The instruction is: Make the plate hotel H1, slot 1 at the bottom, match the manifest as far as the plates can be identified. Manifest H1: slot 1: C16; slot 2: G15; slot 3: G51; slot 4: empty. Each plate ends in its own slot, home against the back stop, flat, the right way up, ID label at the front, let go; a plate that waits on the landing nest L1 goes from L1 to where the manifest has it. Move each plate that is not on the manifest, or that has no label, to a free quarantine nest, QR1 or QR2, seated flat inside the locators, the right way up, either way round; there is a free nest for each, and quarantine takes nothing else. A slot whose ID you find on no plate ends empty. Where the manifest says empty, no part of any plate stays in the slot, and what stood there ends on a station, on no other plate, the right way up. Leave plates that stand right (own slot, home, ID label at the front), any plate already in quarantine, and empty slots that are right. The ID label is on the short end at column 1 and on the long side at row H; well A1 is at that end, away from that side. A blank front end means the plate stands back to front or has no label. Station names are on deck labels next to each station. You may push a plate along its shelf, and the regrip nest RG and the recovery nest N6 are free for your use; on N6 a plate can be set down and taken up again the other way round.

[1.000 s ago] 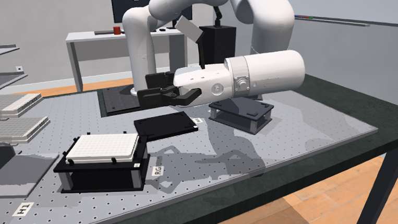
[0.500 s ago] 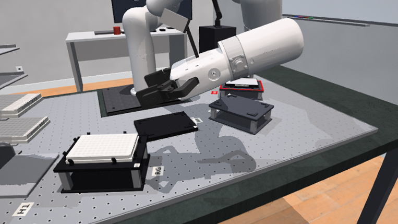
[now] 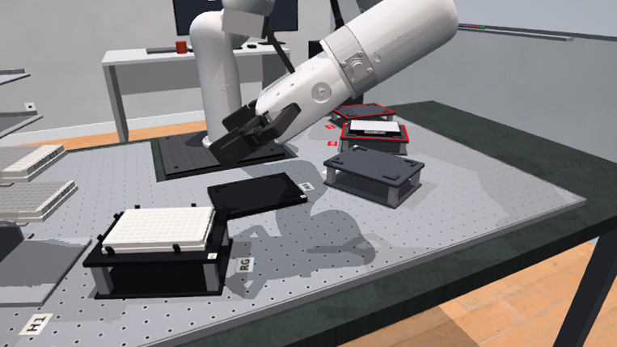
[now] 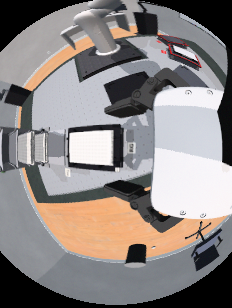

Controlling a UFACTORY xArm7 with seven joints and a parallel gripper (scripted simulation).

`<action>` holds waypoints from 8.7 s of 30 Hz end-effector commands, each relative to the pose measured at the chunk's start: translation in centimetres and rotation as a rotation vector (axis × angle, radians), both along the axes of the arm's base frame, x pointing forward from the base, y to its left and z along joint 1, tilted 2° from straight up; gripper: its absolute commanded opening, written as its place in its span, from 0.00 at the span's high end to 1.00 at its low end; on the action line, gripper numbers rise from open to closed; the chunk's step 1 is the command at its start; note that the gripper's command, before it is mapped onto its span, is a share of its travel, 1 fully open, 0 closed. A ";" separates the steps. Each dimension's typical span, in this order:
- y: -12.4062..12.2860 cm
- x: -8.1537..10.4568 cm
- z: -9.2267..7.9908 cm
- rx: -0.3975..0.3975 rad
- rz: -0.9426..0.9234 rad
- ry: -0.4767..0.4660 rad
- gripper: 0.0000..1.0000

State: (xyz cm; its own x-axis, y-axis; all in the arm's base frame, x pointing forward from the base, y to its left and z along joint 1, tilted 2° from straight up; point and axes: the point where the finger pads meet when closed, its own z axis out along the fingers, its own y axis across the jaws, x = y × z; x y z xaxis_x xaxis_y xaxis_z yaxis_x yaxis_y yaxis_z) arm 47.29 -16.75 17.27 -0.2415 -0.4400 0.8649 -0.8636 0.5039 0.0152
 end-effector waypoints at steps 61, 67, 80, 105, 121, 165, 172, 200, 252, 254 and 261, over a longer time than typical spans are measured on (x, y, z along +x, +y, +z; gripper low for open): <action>-0.1 0.1 0.2 0.819 -0.011 -0.481 0.00; -0.1 0.1 0.2 0.880 -0.012 -0.517 0.00; 0.0 0.1 0.8 0.880 -0.012 -0.517 0.00; 0.1 0.3 8.0 0.880 -0.012 -0.517 0.00; -5.1 -2.7 8.2 0.880 -0.010 -0.516 0.00; -7.8 -4.4 4.9 0.880 -0.010 -0.516 0.00; -7.9 -4.4 3.7 0.880 -0.010 -0.516 0.00; -7.9 -4.5 -0.3 0.880 -0.010 -0.516 0.00; -8.0 -4.6 -6.4 0.880 -0.010 -0.516 0.00; -8.0 -4.7 -6.8 0.880 -0.010 -0.516 0.00; -8.0 -4.7 -7.8 0.880 -0.010 -0.516 0.00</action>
